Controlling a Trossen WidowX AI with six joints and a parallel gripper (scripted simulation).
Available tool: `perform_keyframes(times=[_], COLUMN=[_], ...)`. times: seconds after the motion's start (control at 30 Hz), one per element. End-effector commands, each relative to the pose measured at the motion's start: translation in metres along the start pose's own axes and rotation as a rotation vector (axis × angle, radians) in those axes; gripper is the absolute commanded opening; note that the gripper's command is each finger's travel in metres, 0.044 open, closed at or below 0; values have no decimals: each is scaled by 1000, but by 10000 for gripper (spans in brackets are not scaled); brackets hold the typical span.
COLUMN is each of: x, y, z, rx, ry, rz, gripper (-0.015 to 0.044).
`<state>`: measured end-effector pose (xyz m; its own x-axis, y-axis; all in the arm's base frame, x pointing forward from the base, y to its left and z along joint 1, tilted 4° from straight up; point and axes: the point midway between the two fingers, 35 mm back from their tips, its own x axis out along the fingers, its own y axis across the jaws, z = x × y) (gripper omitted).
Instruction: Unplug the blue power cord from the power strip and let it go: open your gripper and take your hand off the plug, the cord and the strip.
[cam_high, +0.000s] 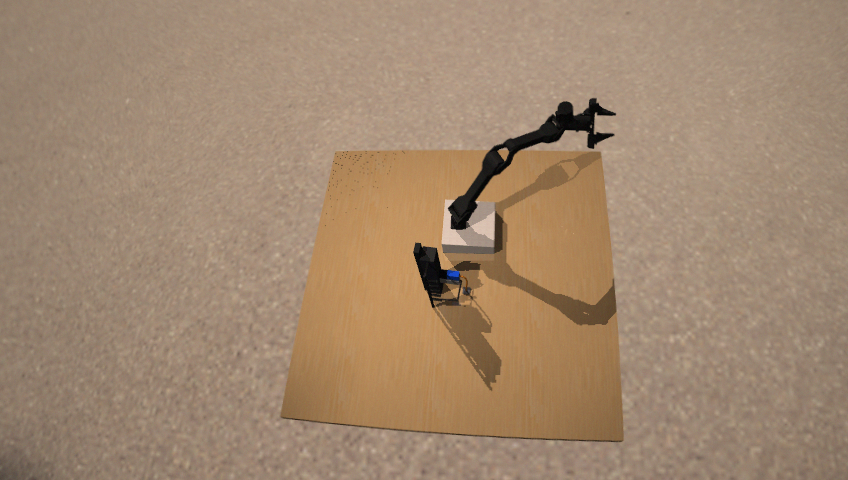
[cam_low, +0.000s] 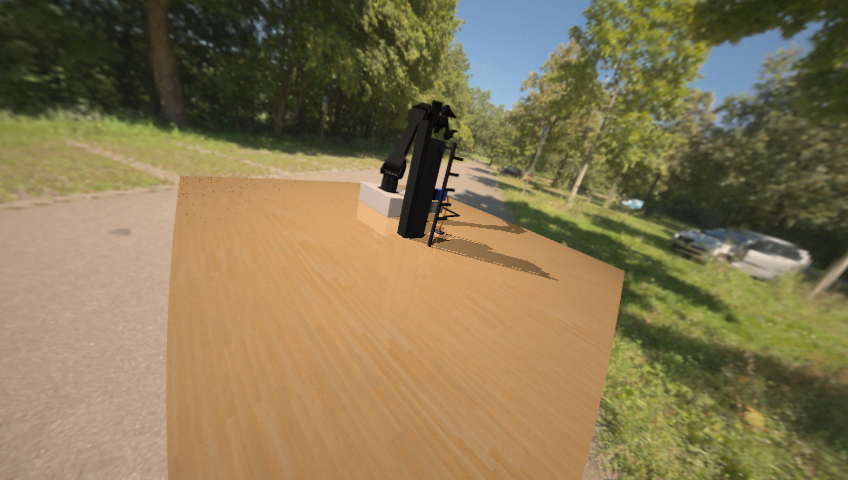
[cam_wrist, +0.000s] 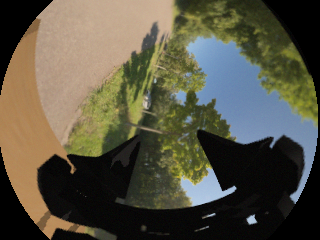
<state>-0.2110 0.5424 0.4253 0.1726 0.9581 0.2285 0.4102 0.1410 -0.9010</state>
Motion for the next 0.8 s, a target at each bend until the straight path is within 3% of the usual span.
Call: perform_keyframes(times=[0.0,0.27,0.53,0.77], x=[1,38,53,34], y=[1,71,151,226], z=[-1,-68,-172,-271], rx=[-1,-52,-32,-17], ry=[0,28,120,208], rz=[2,143,340,549], gripper=[374,164,160,160])
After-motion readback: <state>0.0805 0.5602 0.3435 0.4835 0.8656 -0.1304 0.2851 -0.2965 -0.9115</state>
